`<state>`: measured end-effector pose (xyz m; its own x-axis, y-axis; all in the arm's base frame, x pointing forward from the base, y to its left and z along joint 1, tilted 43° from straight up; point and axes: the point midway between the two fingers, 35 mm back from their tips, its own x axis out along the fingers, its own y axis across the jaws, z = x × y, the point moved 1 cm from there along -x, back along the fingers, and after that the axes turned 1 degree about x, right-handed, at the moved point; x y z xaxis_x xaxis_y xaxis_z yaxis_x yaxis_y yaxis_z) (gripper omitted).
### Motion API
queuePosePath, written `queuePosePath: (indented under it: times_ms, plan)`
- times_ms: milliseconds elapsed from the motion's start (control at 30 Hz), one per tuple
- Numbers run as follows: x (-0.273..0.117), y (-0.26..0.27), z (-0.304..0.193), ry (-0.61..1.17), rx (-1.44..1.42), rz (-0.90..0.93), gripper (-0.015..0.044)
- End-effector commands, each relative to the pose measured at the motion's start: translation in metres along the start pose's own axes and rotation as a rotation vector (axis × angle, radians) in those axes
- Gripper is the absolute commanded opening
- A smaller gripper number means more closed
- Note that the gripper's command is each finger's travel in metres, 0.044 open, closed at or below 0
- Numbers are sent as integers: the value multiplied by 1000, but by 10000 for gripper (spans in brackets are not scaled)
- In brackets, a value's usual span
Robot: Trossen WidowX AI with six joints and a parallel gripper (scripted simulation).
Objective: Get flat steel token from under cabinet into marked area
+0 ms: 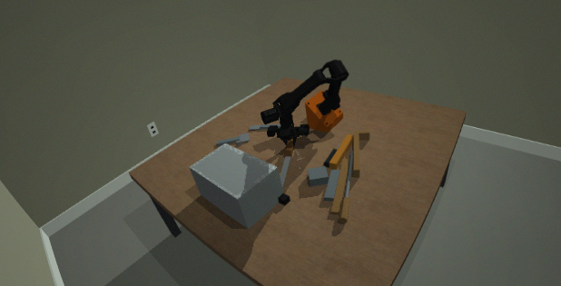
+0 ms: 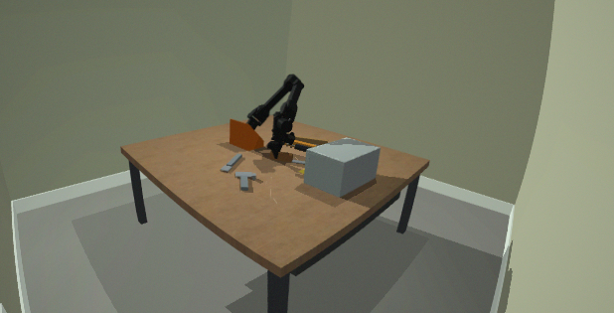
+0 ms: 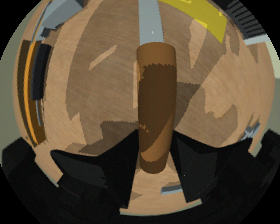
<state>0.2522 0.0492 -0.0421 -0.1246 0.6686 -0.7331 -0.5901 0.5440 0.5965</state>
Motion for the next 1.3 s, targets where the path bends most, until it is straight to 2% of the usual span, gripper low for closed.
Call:
queuePosePath:
  times_ms: [0,1267]
  plan:
    - [-1,4,4,-4,0,-2,0]
    - [-1,42,22,-5,-1,0,0]
